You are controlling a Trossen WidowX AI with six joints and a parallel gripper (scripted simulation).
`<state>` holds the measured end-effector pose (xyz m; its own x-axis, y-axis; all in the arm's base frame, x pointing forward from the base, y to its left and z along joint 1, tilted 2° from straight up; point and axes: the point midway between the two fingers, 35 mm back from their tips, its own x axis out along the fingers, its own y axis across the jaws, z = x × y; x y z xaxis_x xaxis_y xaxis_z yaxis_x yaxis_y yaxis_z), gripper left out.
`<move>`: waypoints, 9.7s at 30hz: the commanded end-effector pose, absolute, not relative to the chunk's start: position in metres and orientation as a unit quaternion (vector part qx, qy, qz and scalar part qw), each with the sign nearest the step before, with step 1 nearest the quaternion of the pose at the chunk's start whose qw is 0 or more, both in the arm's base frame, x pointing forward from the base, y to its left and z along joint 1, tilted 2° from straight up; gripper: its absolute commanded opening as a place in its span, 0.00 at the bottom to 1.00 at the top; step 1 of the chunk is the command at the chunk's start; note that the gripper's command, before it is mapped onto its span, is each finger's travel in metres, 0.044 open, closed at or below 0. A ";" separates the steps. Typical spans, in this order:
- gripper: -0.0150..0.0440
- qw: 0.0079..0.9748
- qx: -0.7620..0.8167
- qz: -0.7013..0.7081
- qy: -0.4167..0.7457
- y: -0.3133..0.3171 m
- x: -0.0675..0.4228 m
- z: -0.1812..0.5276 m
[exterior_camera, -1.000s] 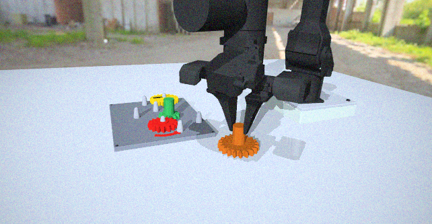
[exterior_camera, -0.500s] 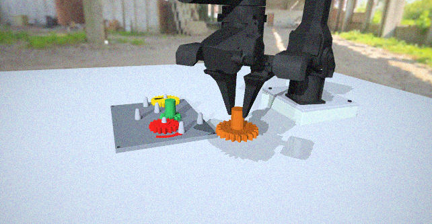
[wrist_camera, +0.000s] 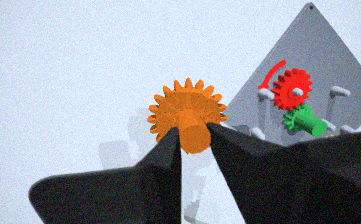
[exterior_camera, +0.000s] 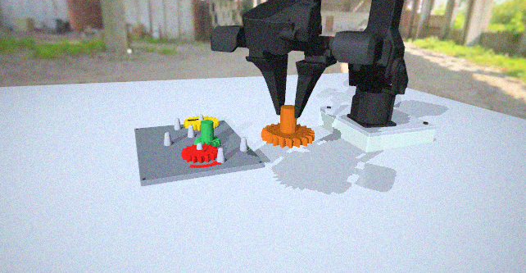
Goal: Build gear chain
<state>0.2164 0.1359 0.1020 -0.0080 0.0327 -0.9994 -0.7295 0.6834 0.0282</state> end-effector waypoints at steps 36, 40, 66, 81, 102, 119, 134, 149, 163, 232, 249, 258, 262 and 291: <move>0.25 0.654 -0.271 0.295 0.642 0.123 0.217 0.174; 0.25 0.654 -0.271 0.295 0.641 0.118 0.224 0.170; 0.25 0.656 -0.271 0.286 0.644 0.078 0.265 0.147; 0.25 0.657 -0.265 0.283 0.647 0.053 0.283 0.134; 0.25 0.656 -0.270 0.286 0.644 0.008 0.306 0.113; 0.25 0.655 -0.274 0.288 0.642 -0.032 0.318 0.095; 0.25 0.653 -0.280 0.294 0.639 -0.053 0.322 0.087; 0.25 0.586 -0.401 0.412 0.571 -0.053 0.322 0.088; 0.25 0.492 -0.512 0.519 0.475 -0.053 0.322 0.088; 0.25 0.398 -0.589 0.593 0.380 -0.052 0.322 0.041; 0.25 0.418 -0.575 0.579 0.400 -0.051 0.323 0.039; 0.43 0.437 -0.560 0.566 0.419 -0.052 0.322 0.041; 0.49 0.429 -0.566 0.571 0.411 -0.052 0.322 0.043; 1.00 0.429 -0.564 0.572 0.414 -0.054 0.317 0.129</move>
<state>0.3163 -0.0535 0.1284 0.0033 0.0241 -0.9997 -0.9581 -0.2863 -0.0101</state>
